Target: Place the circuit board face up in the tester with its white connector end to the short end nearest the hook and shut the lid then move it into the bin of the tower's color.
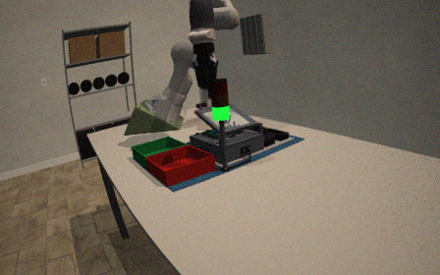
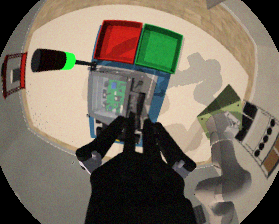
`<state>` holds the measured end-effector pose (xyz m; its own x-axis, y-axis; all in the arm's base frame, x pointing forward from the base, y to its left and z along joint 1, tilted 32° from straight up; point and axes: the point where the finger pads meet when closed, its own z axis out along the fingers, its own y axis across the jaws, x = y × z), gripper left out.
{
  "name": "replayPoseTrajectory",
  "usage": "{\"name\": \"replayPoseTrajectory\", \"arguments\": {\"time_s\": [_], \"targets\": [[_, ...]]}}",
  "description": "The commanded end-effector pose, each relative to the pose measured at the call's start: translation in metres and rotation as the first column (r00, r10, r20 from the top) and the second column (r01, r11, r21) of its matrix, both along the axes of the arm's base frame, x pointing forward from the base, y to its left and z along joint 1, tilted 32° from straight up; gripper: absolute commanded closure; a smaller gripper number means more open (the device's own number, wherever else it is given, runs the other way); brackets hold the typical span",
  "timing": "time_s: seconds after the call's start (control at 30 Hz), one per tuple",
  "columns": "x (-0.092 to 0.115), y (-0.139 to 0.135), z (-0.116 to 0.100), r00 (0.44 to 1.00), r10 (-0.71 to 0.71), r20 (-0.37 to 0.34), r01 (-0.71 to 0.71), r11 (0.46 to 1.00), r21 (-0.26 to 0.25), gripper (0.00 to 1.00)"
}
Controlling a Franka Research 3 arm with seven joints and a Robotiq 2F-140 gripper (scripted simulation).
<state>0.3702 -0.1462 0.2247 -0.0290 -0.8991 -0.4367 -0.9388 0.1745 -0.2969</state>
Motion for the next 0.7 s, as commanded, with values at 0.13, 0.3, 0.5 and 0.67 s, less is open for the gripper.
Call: {"name": "replayPoseTrajectory", "arguments": {"time_s": [0.13,0.3,0.5,0.67], "targets": [[-0.0003,-0.0023,0.0041,1.000,-0.004,0.004,0.004,1.000,-0.001,1.00],[-0.0003,-0.0023,0.0041,1.000,-0.004,0.004,0.004,1.000,-0.001,1.00],[-0.0003,-0.0023,0.0041,1.000,-0.004,0.004,0.004,1.000,-0.001,1.00],[-0.0003,-0.0023,0.0041,1.000,-0.004,0.004,0.004,1.000,-0.001,0.84]]}}
